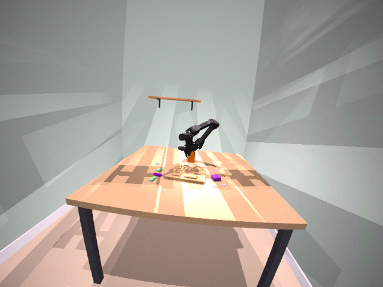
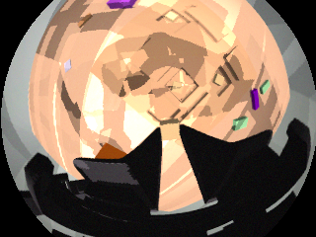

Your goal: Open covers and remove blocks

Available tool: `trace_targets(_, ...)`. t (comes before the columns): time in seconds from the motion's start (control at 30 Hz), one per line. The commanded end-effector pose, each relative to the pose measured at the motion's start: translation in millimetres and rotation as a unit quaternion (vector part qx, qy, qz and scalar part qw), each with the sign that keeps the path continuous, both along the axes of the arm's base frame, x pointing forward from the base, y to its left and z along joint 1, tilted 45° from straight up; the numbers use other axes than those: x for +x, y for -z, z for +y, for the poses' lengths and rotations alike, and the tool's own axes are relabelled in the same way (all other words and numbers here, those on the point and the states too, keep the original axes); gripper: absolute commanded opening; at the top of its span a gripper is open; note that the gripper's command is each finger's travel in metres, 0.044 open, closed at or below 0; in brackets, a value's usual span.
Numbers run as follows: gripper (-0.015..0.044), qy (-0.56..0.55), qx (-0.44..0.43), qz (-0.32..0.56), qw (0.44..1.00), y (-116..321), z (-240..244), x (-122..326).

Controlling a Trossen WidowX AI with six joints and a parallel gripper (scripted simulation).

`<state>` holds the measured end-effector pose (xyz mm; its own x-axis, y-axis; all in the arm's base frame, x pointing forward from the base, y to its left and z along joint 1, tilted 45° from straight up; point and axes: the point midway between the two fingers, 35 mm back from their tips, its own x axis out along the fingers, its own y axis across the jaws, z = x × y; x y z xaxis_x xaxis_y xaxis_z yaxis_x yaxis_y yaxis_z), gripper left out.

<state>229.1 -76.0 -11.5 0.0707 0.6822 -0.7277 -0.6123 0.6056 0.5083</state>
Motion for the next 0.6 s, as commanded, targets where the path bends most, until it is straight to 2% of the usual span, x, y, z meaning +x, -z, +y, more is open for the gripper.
trace_targets(0.0,0.008,-0.001,-0.005,0.0,1.0,-8,4,9)
trace_targets(0.57,0.008,0.002,-0.016,0.0,1.0,-39,28,45)
